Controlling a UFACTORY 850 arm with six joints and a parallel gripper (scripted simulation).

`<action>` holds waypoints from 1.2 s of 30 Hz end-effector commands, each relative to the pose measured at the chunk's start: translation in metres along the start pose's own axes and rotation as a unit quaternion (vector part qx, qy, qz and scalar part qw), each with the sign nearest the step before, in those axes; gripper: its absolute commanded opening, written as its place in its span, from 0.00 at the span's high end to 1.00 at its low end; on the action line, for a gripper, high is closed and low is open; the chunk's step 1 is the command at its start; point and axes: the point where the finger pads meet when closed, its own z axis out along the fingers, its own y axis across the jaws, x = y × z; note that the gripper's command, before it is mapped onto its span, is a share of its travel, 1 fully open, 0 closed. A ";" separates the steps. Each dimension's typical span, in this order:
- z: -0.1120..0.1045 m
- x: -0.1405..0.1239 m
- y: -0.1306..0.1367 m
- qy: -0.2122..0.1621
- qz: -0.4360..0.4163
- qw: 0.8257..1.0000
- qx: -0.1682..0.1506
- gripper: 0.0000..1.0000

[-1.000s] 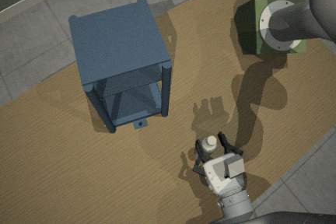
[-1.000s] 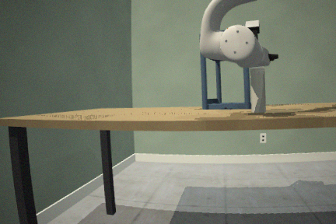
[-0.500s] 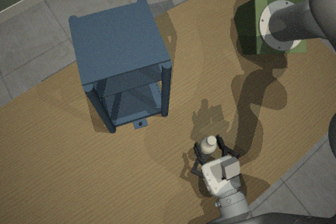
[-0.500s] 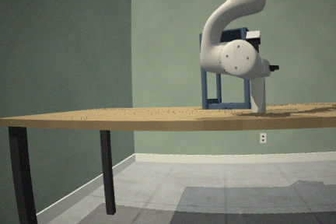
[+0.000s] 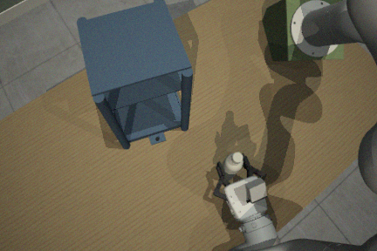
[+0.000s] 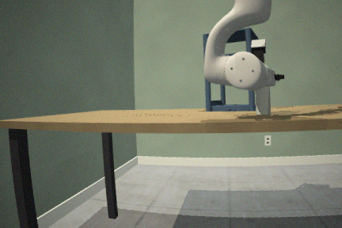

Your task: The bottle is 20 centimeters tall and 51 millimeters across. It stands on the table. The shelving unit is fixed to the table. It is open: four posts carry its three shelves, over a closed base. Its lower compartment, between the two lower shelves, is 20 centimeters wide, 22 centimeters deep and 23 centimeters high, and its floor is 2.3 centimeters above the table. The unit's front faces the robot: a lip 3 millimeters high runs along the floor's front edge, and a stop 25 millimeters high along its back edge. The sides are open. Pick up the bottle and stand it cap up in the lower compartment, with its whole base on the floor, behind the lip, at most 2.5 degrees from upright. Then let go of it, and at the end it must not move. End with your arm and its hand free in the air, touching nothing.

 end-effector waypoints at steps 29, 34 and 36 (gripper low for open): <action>0.000 -0.017 0.000 0.000 0.000 1.000 0.000 0.28; 0.000 -0.017 0.000 0.000 0.000 1.000 0.000 0.28; 0.000 -0.017 0.000 0.000 0.000 1.000 0.000 0.28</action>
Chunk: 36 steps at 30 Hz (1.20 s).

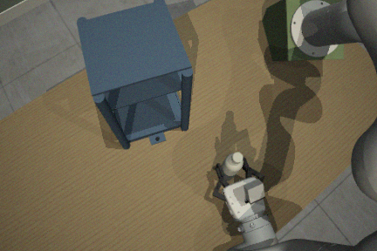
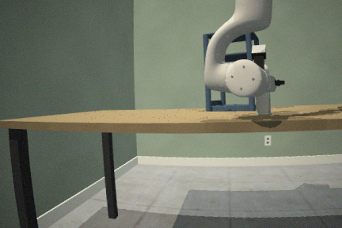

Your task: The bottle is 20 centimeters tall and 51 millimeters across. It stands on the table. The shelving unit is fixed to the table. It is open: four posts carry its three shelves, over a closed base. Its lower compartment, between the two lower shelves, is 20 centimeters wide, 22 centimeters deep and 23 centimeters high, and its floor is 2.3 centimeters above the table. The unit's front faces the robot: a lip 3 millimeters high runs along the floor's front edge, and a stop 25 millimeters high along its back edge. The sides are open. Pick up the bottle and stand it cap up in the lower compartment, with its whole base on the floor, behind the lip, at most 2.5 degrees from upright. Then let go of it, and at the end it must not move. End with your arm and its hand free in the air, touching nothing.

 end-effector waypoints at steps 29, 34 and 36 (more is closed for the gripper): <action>0.000 0.000 0.000 0.000 0.001 1.000 0.000 1.00; 0.000 0.000 0.000 0.000 0.001 1.000 0.000 1.00; 0.000 0.000 0.000 0.000 0.001 1.000 0.000 1.00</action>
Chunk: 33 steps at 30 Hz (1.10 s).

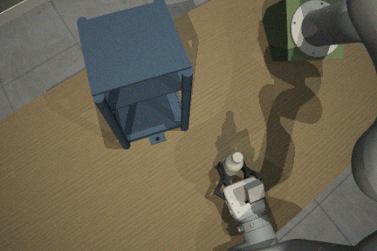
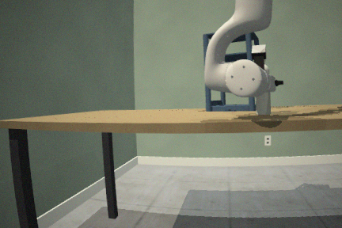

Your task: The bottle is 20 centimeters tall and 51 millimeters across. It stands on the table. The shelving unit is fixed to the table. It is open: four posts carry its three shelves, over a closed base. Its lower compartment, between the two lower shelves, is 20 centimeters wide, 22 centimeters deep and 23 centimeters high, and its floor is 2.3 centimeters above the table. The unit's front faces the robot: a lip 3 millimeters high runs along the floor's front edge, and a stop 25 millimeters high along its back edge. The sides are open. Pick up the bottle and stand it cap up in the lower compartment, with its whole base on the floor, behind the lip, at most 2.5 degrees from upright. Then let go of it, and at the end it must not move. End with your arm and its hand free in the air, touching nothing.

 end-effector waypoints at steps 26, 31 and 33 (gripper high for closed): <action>0.000 0.037 0.000 0.000 0.001 1.000 0.000 1.00; 0.000 0.039 0.000 0.000 0.001 1.000 0.000 1.00; 0.000 0.039 0.000 0.000 0.001 1.000 0.000 1.00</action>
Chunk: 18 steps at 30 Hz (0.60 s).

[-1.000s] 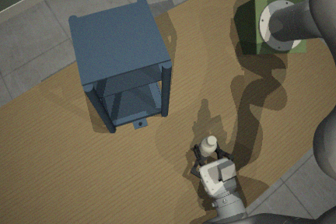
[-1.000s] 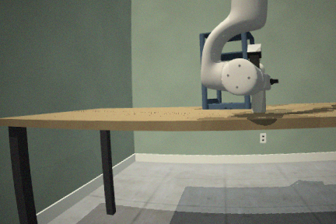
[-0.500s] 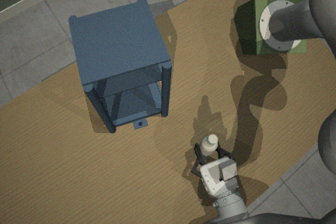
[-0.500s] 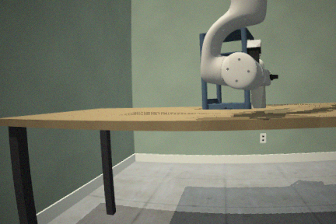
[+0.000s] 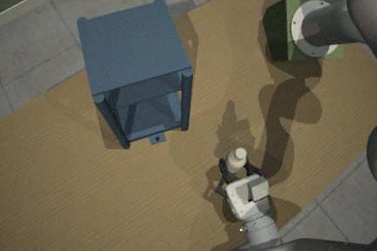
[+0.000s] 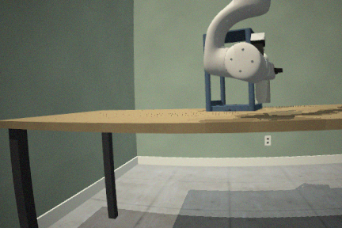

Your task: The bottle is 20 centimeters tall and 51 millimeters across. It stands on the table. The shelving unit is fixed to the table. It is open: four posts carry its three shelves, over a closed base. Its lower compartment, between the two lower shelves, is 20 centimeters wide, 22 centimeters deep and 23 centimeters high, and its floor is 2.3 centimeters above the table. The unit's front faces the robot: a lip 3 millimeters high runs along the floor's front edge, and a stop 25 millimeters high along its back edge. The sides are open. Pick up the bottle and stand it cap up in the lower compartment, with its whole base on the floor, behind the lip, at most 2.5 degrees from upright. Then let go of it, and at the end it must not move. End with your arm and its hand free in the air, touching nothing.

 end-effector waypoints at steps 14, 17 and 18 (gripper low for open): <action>0.001 0.001 0.000 0.000 0.001 1.000 0.000 1.00; 0.004 0.001 0.000 0.000 0.001 1.000 0.000 1.00; 0.005 0.001 0.000 0.000 0.001 1.000 0.000 1.00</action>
